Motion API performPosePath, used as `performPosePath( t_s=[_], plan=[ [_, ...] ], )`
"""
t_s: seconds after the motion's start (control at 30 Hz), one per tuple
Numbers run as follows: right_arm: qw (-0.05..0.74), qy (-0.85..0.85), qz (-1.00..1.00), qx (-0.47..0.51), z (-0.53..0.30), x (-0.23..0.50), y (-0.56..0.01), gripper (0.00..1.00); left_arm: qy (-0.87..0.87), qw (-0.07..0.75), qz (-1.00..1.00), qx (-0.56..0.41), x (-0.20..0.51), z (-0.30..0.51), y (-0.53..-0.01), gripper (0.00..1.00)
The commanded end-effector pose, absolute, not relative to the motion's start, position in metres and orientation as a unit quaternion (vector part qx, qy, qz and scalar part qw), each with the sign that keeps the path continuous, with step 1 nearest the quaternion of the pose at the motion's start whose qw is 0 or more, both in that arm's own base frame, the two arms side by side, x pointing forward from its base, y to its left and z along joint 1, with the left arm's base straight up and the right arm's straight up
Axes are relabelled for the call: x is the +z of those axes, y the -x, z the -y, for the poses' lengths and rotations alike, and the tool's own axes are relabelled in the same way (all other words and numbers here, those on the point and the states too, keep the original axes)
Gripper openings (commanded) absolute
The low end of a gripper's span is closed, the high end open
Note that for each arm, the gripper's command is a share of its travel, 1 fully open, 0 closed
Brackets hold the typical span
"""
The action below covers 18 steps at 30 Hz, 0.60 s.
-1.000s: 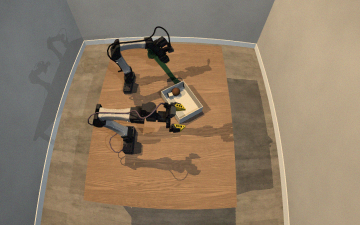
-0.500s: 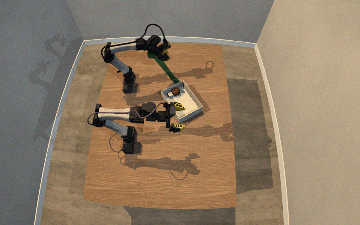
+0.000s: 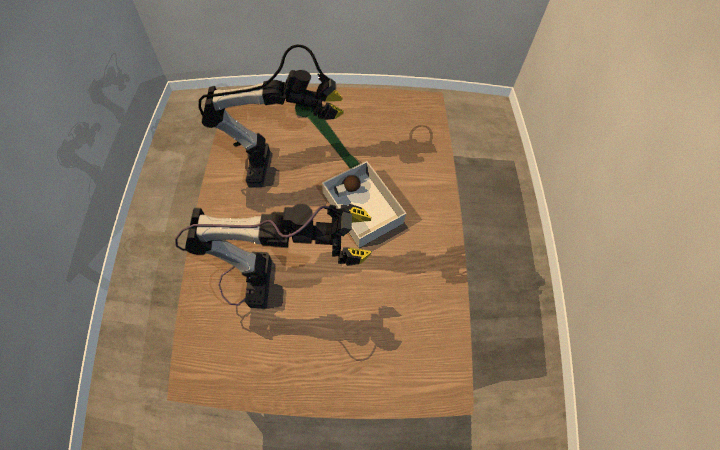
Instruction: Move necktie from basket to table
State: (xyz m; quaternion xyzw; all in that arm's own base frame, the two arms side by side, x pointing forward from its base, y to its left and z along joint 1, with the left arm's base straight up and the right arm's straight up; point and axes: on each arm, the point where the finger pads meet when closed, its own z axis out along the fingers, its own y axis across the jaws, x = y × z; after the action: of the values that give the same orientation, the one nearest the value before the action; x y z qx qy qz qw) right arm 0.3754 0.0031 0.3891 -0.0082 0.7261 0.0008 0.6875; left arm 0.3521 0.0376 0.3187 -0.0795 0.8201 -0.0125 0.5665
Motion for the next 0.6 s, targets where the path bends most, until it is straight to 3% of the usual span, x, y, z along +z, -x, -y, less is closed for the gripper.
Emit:
performPosePath(
  t_s=[0.0, 0.57],
  plan=[
    [0.690, 0.008, -0.723, 0.001, -0.003, 0.391, -0.375, 1.00, 0.063, 0.614, -0.787, 0.000, 0.344, -0.035, -0.357, 0.80],
    [0.690, 0.008, -0.724, 0.001, -0.003, 0.391, -0.375, 1.00, 0.016, 0.701, -0.713, 0.002, 0.395, -0.014, -0.365, 0.92]
  ],
)
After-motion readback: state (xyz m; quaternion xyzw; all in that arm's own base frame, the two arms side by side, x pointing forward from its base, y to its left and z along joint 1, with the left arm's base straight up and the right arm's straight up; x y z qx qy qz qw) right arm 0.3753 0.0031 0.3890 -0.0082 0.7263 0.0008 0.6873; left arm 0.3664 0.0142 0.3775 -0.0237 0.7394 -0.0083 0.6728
